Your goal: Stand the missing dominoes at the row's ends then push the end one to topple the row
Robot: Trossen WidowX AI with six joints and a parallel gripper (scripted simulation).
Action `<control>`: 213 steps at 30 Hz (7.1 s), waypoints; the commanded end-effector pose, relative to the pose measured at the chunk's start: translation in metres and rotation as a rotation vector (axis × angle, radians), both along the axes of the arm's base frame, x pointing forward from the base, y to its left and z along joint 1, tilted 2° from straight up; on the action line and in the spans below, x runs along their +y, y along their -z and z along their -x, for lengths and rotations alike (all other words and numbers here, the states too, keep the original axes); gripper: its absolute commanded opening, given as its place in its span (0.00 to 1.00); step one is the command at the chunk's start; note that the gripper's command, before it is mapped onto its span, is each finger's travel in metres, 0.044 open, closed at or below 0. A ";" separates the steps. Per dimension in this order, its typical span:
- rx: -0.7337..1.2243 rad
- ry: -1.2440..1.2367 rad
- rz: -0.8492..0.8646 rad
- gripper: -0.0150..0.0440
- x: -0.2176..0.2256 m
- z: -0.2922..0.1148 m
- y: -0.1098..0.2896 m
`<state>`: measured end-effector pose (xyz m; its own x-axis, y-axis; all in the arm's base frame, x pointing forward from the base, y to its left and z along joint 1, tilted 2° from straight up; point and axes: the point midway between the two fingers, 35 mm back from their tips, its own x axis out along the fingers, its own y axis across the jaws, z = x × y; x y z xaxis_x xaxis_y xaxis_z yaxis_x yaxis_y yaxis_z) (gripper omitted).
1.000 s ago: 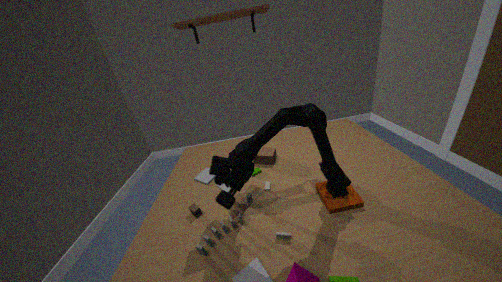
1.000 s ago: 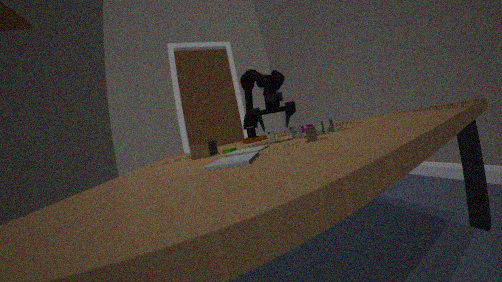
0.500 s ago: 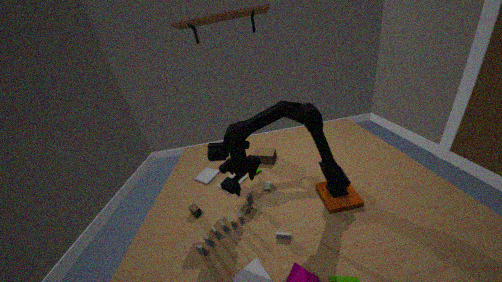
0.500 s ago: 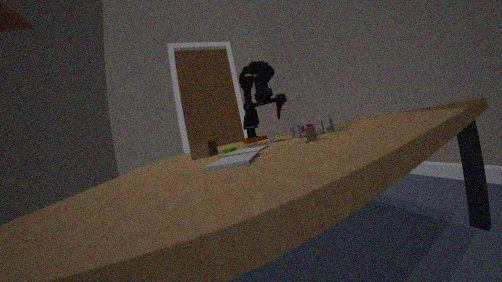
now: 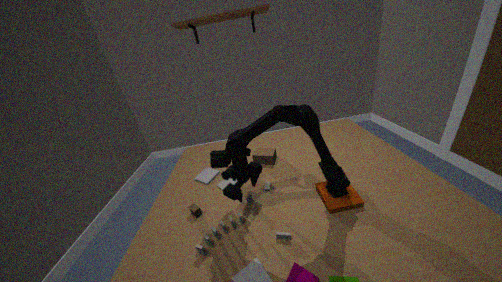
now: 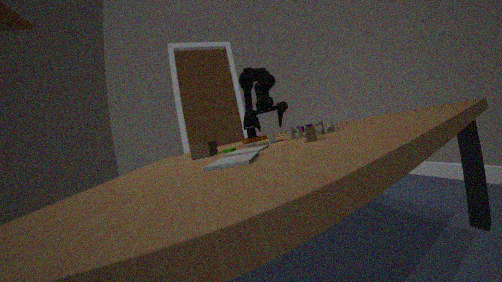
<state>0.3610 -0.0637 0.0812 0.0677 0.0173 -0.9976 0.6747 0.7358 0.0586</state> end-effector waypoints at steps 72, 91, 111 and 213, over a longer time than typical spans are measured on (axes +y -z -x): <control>-0.019 -1.065 0.057 0.44 0.068 -0.005 -0.106; -0.019 -1.065 0.057 0.44 0.069 -0.015 -0.061; -0.019 -1.065 0.056 0.44 0.071 -0.013 0.023; -0.025 -1.999 0.118 1.00 -0.050 0.087 0.063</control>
<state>0.2758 -0.1160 0.0257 0.0560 0.0122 -0.9984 -0.9514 0.3039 -0.0496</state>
